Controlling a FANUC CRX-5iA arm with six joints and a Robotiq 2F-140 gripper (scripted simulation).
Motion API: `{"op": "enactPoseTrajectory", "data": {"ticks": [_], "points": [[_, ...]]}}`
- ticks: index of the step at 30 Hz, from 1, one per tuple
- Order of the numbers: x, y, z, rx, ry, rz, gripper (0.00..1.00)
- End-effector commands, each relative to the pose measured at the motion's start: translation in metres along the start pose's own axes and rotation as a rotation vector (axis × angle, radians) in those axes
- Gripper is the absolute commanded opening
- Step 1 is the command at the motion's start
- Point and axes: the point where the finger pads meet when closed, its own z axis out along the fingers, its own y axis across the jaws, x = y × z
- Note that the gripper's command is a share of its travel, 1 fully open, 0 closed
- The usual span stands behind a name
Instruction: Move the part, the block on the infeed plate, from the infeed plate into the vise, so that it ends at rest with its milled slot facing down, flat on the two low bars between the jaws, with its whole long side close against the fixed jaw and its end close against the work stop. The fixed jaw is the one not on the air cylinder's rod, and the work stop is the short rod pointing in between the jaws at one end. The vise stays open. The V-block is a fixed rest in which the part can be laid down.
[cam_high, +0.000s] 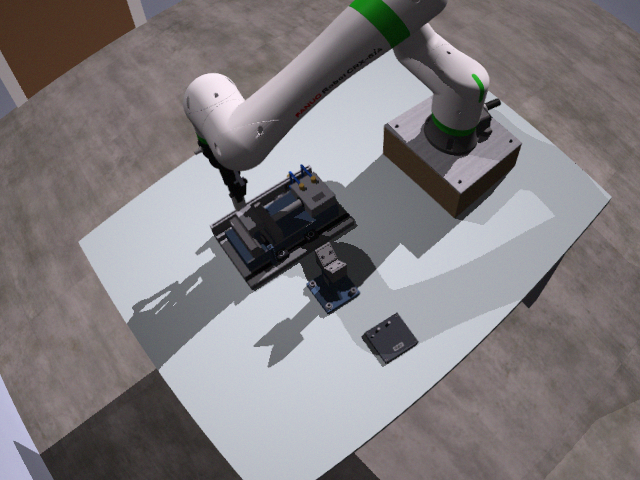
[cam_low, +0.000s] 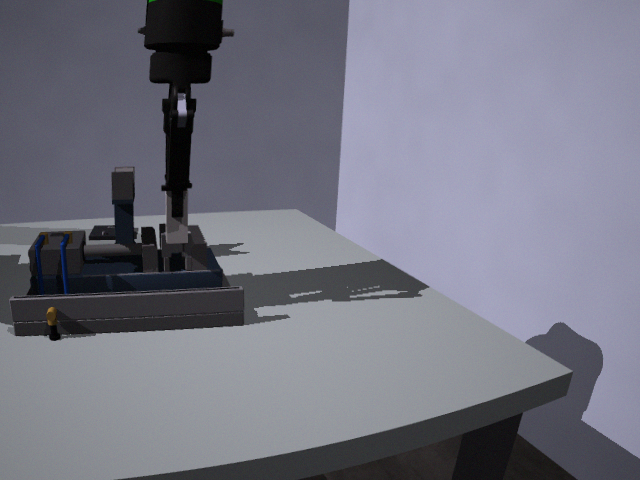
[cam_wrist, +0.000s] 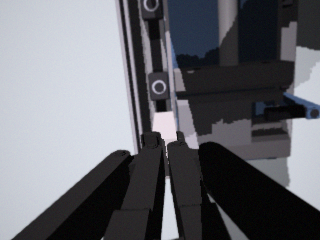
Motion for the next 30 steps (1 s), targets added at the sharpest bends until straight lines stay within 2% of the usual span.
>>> {"op": "enactPoseTrajectory", "data": {"ticks": [1, 30], "points": [[-0.0002, 0.0005, -0.0002, 0.0, 0.0, 0.0, 0.0], [-0.0002, 0.0068, -0.0002, 0.0, 0.0, 0.0, 0.0]]}}
